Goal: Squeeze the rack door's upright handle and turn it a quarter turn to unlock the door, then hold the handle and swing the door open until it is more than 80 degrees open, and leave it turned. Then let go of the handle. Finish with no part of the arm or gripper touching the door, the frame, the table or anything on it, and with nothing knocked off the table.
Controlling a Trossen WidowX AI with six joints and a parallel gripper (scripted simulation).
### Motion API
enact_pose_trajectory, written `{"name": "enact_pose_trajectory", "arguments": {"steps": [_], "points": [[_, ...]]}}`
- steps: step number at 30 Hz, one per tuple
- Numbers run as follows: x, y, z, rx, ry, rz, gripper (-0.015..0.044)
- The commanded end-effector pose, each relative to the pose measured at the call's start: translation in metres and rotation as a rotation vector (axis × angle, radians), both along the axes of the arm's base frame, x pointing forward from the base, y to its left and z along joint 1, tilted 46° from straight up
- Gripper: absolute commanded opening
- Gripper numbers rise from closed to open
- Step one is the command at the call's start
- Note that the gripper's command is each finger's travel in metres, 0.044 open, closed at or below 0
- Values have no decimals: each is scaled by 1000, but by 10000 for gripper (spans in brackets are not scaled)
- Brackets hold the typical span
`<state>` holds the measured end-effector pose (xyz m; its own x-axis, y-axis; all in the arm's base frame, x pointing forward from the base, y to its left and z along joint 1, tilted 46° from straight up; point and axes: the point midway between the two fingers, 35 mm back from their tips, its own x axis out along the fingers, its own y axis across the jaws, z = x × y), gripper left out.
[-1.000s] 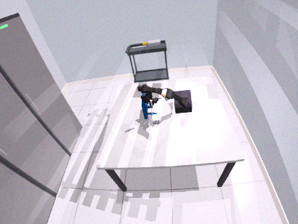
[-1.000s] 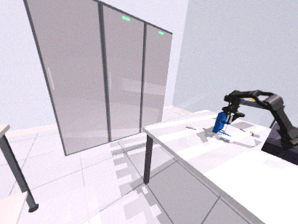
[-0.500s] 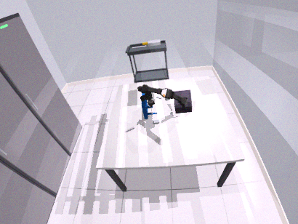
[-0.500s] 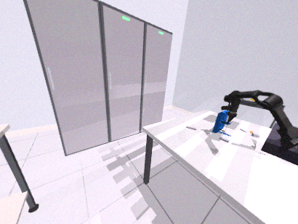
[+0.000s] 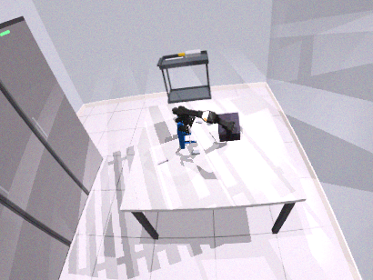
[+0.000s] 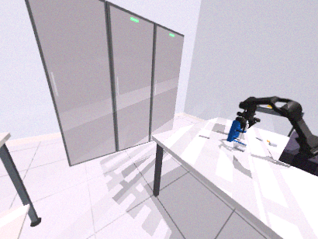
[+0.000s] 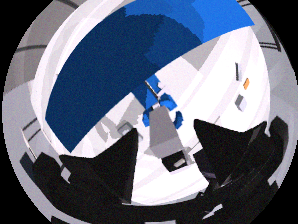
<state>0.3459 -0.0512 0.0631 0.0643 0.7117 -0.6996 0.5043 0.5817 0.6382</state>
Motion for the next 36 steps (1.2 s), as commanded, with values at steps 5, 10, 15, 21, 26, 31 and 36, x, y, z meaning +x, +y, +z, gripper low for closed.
{"name": "enact_pose_trajectory", "arguments": {"steps": [5,10,15,21,26,31,36], "points": [[1,0,0,29,299,-297,299],[1,0,0,45,476,-470,299],[1,0,0,62,652,-643,299],[1,0,0,80,858,-844,299],[1,0,0,82,881,-867,299],[1,0,0,82,881,-867,293],[1,0,0,82,881,-867,259]]}}
